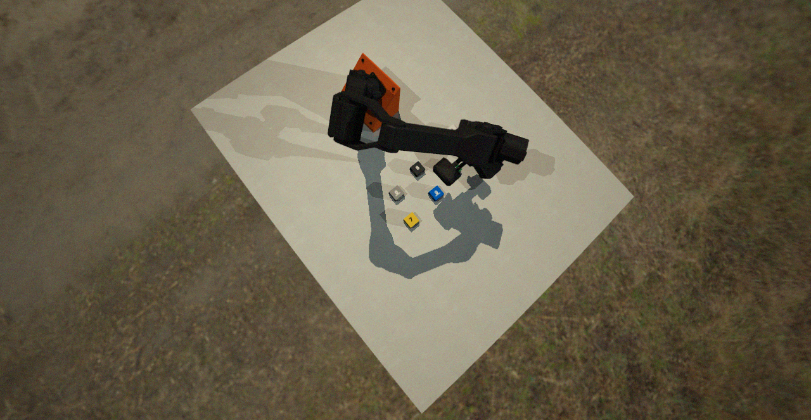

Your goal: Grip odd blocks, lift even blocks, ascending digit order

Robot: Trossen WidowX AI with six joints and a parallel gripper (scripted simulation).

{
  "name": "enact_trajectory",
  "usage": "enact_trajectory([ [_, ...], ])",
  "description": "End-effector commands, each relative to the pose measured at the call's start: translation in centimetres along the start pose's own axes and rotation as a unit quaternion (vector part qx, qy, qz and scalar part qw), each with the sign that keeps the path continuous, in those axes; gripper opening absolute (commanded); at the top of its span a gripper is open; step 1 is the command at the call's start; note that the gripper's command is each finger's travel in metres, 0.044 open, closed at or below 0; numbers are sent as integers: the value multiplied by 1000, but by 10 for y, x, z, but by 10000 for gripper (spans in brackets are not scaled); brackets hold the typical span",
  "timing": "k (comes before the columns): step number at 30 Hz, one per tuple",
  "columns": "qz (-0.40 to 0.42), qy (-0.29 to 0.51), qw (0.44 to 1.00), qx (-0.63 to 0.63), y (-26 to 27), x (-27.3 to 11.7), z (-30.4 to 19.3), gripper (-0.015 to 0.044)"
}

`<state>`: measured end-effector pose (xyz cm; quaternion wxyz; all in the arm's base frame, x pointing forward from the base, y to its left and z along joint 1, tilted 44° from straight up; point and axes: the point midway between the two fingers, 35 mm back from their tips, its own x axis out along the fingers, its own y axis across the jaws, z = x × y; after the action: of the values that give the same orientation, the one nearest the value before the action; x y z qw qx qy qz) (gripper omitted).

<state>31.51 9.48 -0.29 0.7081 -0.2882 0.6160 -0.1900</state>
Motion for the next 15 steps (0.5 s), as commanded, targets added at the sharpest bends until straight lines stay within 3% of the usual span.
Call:
enact_trajectory([
  [1, 6, 5, 1000, 2, 49, -14, -12, 400],
  [8, -12, 15, 1000, 8, 139, -43, -63, 400],
  [15, -20, 16, 1000, 11, 154, -47, -77, 400],
])
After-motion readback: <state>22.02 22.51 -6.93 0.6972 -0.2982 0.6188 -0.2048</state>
